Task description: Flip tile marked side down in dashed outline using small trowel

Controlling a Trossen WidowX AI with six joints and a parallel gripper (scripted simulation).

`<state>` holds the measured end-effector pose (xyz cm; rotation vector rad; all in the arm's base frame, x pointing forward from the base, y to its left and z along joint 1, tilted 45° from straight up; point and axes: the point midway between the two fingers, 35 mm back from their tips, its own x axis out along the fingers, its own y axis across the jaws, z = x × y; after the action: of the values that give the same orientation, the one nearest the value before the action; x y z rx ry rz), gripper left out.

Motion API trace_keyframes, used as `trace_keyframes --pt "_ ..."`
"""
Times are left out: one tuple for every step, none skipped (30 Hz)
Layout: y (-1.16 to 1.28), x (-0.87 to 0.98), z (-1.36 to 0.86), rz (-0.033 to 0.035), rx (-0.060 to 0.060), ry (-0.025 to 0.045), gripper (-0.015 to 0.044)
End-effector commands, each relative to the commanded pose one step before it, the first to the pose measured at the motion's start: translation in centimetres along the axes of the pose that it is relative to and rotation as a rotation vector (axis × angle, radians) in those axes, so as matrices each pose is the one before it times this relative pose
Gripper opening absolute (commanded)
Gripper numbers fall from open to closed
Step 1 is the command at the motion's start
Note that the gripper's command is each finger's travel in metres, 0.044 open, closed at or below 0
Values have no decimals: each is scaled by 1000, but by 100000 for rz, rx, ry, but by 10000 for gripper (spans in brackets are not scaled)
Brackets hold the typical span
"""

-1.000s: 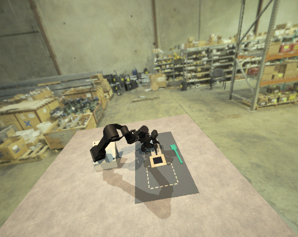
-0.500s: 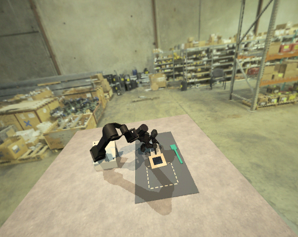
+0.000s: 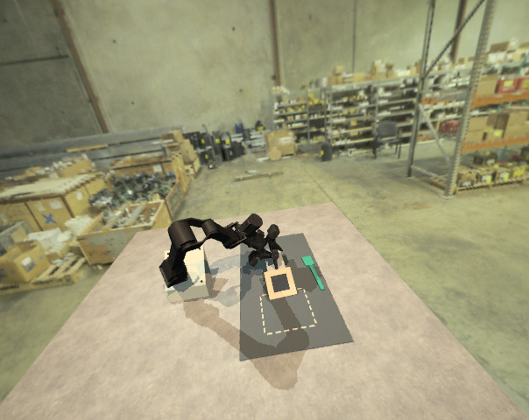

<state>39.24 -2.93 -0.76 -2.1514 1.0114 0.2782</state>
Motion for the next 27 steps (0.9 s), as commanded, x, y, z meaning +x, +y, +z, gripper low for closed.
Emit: trace_keyframes --pt "-1533 -806 -1497 -2245 2053 862 0" --pt "-109 -85 -285 3 -8 3 0" --pt "-103 -85 -277 2 -8 4 0" --pt "-91 -70 -304 3 -9 4 0" --pt "-82 -68 -287 2 -9 5 0" --pt "-67 -50 -305 3 -10 5 0" --pt "-63 -51 -300 1 -10 6 0" --pt "-45 -32 -313 3 -10 5 0" --pt "-41 -34 -307 1 -11 8 0" --pt "-22 -13 -312 3 -11 6 0" --pt "-20 -16 -315 0 -12 9 0" --pt "0 5 -310 3 -11 6 0" --pt "2 3 -319 0 -13 10 0" --pt "21 23 -303 3 -11 7 0" --pt "25 22 -322 -1 -14 11 0" --pt "60 55 -416 3 -17 11 0" --pt "52 43 -346 -4 -17 16 0" --pt "82 73 -352 3 -15 10 0" --pt "65 54 -274 -3 -14 13 0" --pt "39 39 -152 7 -4 -2 0" --pt "14 13 -52 2 -1 0 0" --pt "0 0 0 0 0 0 0" --pt "0 0 0 0 0 0 0" --pt "0 0 0 0 0 0 0" --pt "0 0 0 0 0 0 0" --pt "-43 -23 100 23 18 -29 0" --pt "-128 -70 301 66 51 -82 0"
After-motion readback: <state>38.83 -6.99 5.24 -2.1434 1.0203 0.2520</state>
